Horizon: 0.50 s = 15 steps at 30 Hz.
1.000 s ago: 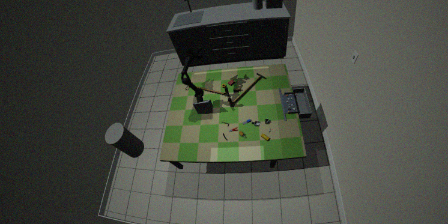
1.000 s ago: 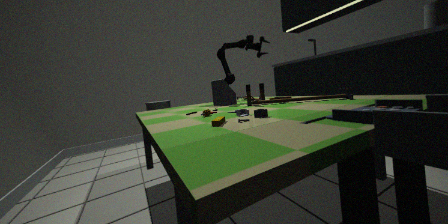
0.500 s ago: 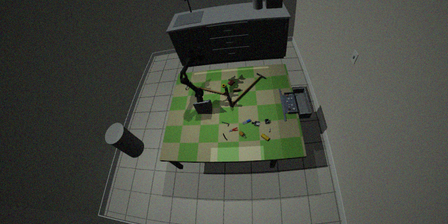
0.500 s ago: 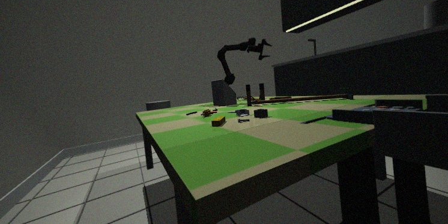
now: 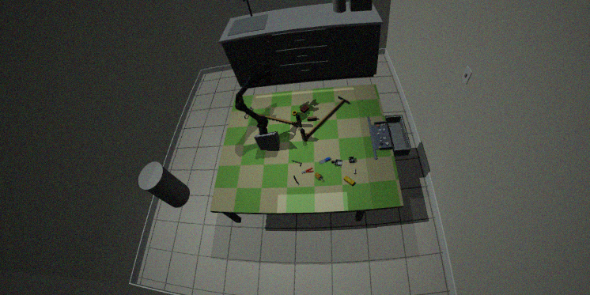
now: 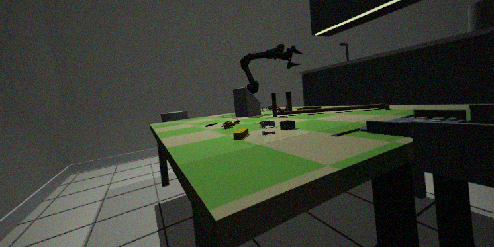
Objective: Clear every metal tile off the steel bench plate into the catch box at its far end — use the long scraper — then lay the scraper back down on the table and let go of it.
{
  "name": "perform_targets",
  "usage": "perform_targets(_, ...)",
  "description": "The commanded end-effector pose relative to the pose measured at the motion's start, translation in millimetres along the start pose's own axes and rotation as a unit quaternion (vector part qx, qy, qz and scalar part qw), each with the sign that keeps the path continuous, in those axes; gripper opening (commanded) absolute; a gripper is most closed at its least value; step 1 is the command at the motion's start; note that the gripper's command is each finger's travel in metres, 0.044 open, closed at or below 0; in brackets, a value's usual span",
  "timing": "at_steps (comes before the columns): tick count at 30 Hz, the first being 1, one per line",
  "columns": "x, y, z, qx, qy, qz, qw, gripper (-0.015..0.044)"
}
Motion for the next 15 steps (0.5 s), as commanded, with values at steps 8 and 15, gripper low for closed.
perform_targets(8,-18.4,18.6,-16.3,0.073,-0.027,-0.027,0.997,0.044)
perform_targets(15,-25.6,31.8,-23.1,0.117,-0.041,-0.043,0.991,0.044)
Point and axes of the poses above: the point midway between the two fingers, 35 mm back from their tips, its own x axis back along the fingers, its own z axis across the jaws, y = z × x, the point moved 7 cm from there along x, back along the fingers, and after that the axes turned 8 degrees about -x, right-handed, at the moved point
